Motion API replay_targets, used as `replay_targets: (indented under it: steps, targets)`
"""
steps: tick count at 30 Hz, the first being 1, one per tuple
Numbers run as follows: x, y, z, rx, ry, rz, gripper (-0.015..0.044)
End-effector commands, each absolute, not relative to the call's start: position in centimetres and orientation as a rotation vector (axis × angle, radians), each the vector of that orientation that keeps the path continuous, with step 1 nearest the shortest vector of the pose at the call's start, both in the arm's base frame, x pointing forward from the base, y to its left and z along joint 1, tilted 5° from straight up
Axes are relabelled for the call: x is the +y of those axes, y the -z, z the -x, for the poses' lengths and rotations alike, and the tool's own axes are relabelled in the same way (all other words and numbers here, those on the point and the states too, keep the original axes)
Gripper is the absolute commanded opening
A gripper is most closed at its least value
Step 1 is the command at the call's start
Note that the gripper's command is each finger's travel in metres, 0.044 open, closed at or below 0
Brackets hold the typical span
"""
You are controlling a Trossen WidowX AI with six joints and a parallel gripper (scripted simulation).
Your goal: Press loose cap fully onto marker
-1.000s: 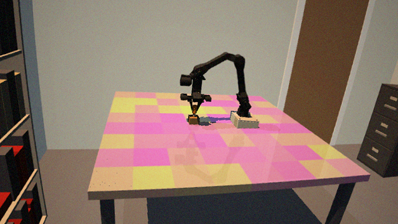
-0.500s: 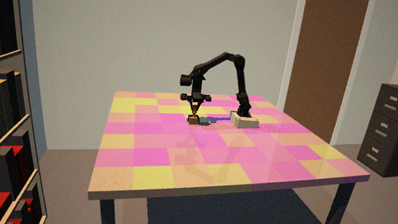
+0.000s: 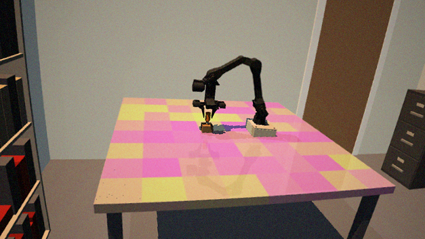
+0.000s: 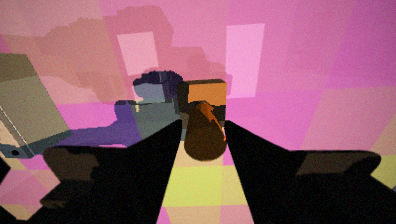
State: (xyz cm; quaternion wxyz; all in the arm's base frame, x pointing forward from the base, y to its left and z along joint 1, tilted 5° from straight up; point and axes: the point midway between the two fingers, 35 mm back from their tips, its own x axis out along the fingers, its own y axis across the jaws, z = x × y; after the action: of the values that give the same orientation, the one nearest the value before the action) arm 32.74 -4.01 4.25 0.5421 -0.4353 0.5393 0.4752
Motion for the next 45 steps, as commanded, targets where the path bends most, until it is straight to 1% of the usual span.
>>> replay_targets:
  steps: [1, 6, 9, 14, 18, 21, 28, 35, 37, 45]
  targets:
    - [-4.0, -4.3, -32.7, 1.280, -1.128, 1.034, 0.0315]
    - [-4.0, -4.3, -32.7, 1.280, -1.128, 1.034, 0.0440]
    - [-4.1, -5.2, -32.9, 1.280, -1.128, 1.034, 0.0440]
    - [-4.3, -11.5, -33.0, 1.281, -1.128, 1.034, 0.0440]
    - [-4.3, -11.8, -33.0, 1.281, -1.128, 1.034, 0.0440]
    - [-4.3, -11.7, -33.0, 1.338, -1.028, 0.935, 0.0361]
    - [-4.2, -11.2, -33.0, 1.536, -0.518, 0.434, 0.0177]
    - [-4.1, -10.8, -33.0, 1.604, -0.009, -0.061, 0.0000]
    - [-4.1, -10.8, -33.0, 1.604, 0.039, -0.107, 0.0000]
    - [-4.1, -10.8, -33.0, 1.604, 0.039, -0.107, 0.0000]
